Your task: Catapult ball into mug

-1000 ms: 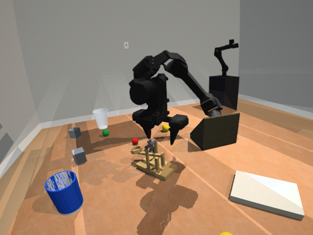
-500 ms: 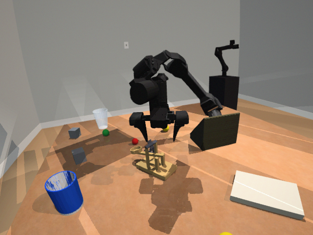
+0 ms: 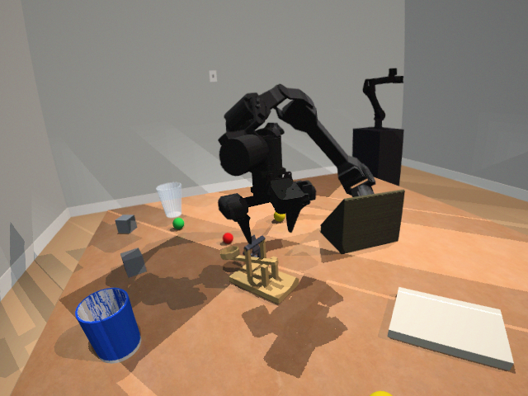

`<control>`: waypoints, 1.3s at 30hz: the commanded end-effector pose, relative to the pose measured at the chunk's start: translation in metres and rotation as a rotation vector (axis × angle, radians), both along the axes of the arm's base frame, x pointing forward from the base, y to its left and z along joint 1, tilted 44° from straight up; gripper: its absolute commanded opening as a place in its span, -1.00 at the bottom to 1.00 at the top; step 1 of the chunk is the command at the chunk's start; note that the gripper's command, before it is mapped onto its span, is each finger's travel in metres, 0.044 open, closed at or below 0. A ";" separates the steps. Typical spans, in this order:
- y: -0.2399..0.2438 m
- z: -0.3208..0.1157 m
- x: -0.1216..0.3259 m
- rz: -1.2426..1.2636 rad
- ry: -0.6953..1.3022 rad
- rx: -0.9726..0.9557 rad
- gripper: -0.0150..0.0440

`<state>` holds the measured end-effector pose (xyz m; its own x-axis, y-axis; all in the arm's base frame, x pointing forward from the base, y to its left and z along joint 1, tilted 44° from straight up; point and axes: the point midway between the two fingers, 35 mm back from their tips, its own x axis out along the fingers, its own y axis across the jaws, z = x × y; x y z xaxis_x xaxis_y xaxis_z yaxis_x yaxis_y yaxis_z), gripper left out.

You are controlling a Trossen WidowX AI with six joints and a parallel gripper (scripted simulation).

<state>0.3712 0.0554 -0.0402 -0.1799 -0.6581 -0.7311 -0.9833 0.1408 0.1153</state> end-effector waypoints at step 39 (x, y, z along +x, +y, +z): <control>-0.044 -0.049 -0.011 0.342 0.309 0.085 1.00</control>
<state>0.3647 0.0178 -0.0825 -0.1705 -0.6508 -0.7398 -0.8964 -0.2093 0.3908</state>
